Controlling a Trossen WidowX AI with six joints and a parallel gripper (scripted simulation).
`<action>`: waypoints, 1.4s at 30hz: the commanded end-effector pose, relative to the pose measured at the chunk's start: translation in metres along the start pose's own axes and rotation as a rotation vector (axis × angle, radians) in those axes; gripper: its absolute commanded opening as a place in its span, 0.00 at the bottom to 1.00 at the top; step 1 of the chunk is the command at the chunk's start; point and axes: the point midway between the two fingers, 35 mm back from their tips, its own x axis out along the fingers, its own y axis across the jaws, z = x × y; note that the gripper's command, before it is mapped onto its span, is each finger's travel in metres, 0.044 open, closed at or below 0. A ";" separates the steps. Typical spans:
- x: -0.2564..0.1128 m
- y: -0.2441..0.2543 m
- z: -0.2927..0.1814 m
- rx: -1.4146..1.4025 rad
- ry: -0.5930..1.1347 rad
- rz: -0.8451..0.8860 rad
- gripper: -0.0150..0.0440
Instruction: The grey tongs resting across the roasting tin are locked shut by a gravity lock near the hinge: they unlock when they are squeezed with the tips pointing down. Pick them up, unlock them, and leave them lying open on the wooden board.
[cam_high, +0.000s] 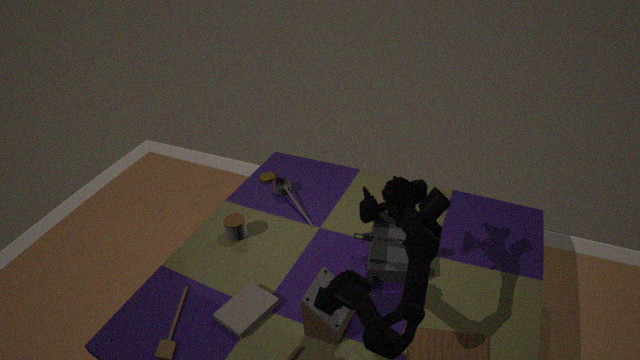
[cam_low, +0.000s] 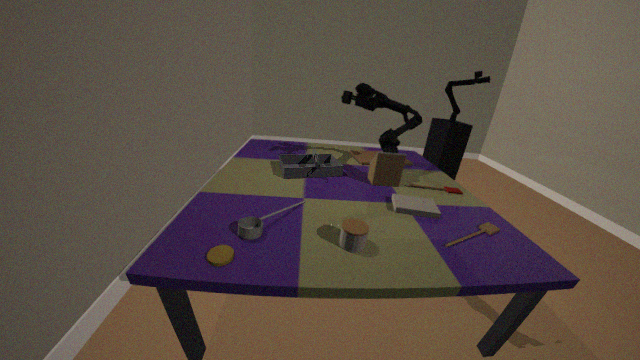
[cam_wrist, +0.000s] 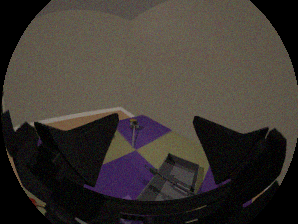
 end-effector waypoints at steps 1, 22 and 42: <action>0.030 -0.045 -0.057 0.638 0.384 -0.136 1.00; 0.051 -0.103 -0.181 1.567 0.894 -0.955 1.00; 0.051 -0.126 -0.263 1.748 0.844 -1.801 1.00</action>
